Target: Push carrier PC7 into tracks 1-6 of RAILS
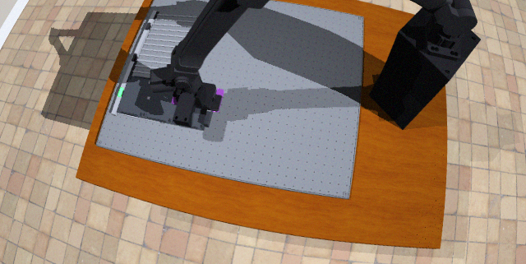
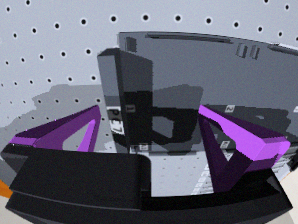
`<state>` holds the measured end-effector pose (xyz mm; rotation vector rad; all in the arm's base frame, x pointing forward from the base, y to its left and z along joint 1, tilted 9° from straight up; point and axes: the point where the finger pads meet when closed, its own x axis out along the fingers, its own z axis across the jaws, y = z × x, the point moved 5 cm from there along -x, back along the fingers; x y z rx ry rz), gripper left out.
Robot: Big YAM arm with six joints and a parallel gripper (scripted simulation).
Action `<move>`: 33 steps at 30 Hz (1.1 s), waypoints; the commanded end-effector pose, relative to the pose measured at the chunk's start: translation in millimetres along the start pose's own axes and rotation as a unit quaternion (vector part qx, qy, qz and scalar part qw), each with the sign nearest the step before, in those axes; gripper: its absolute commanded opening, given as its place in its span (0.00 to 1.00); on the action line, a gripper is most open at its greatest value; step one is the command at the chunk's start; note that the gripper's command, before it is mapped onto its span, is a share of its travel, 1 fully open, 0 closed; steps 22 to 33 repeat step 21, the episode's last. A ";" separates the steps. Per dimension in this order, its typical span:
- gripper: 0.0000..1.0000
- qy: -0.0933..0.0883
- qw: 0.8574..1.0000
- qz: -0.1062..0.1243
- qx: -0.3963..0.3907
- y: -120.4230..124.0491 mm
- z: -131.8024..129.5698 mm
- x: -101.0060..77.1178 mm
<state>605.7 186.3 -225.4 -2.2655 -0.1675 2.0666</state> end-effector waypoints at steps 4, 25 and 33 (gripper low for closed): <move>1.00 0.023 1.000 -0.006 -0.005 -1.6 -15.1 -38.1; 1.00 0.017 1.000 -0.004 -0.004 -0.6 -7.1 -55.7; 1.00 0.017 1.000 -0.004 -0.004 -0.6 -7.1 -55.7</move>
